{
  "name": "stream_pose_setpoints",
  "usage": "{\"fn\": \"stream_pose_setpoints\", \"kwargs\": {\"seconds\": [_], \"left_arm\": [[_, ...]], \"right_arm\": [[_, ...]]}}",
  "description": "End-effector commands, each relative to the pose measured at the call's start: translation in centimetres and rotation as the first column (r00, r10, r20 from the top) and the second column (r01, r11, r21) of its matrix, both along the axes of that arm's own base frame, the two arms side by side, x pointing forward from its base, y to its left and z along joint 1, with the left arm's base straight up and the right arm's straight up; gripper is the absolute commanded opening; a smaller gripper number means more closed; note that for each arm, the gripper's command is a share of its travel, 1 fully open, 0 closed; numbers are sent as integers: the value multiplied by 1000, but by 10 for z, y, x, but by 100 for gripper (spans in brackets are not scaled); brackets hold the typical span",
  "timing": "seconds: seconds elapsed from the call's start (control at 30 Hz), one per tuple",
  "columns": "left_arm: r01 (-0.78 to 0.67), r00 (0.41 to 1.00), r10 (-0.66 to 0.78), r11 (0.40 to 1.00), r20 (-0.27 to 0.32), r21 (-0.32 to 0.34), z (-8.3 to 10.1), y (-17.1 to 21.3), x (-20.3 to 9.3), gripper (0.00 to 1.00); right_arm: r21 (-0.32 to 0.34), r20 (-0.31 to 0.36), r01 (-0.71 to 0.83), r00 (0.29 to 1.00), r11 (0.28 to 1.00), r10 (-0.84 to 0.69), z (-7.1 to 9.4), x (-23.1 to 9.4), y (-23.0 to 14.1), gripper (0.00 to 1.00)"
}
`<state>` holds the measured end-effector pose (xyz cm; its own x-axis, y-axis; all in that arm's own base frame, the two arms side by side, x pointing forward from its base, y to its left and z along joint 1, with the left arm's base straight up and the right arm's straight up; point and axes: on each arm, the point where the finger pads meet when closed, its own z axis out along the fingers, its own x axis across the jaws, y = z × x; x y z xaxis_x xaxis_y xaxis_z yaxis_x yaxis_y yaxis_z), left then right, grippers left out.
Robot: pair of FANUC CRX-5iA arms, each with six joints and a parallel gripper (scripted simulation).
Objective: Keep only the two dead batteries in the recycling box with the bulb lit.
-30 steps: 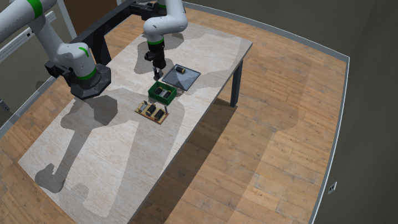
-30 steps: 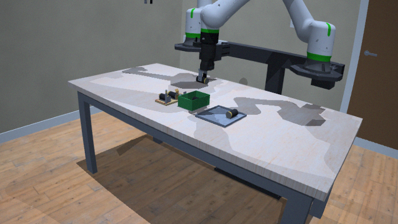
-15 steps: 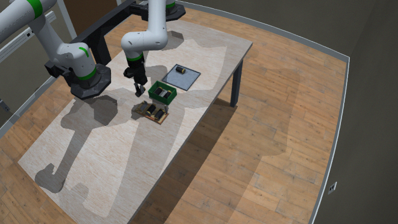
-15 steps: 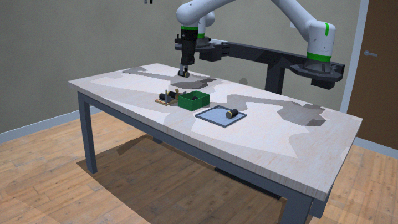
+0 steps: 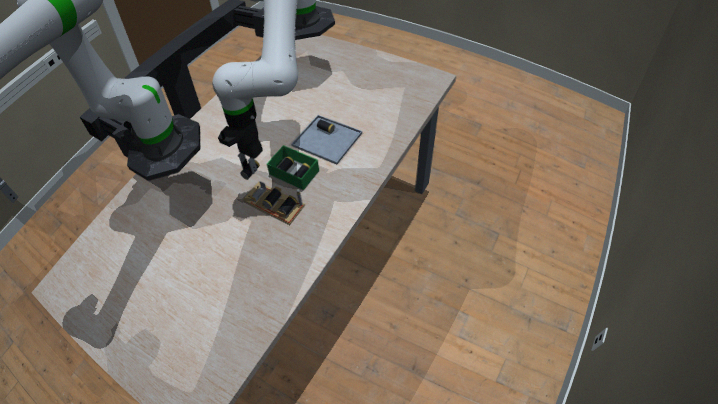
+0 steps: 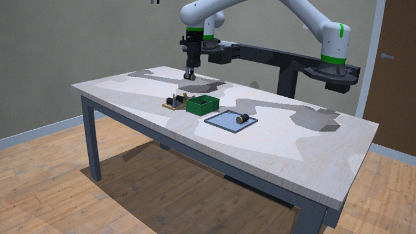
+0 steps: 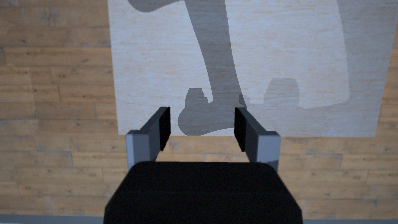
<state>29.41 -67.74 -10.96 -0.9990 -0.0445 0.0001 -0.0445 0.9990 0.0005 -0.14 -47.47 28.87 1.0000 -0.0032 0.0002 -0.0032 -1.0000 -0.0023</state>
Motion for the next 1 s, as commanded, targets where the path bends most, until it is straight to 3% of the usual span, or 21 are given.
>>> {"fn": "stream_pose_setpoints", "kwargs": {"seconds": [0.0,0.43,0.5,0.57,0.7,0.97], "left_arm": [[0,1000,0,1000,1,-3,2,-1,0,57],[0,1000,1,1000,1,-3,1,-1,0,57],[0,1000,0,1000,1,-3,-14,-1,0,57],[0,1000,0,1000,1,-3,-14,-1,0,57],[-1,1000,1,1000,1,-3,-63,-1,0,57],[-1,1000,1,1000,1,-3,-69,-1,0,57]], "right_arm": [[-2,0,0,1000,1000,0,1,0,0,100],[-2,0,0,1000,1000,0,1,0,0,100],[-2,0,0,1000,1000,0,1,0,0,100],[-2,0,0,1000,1000,0,1,0,0,100],[-2,0,0,1000,1000,0,1,0,0,100],[-2,0,0,1000,1000,0,1,0,0,100]]}}
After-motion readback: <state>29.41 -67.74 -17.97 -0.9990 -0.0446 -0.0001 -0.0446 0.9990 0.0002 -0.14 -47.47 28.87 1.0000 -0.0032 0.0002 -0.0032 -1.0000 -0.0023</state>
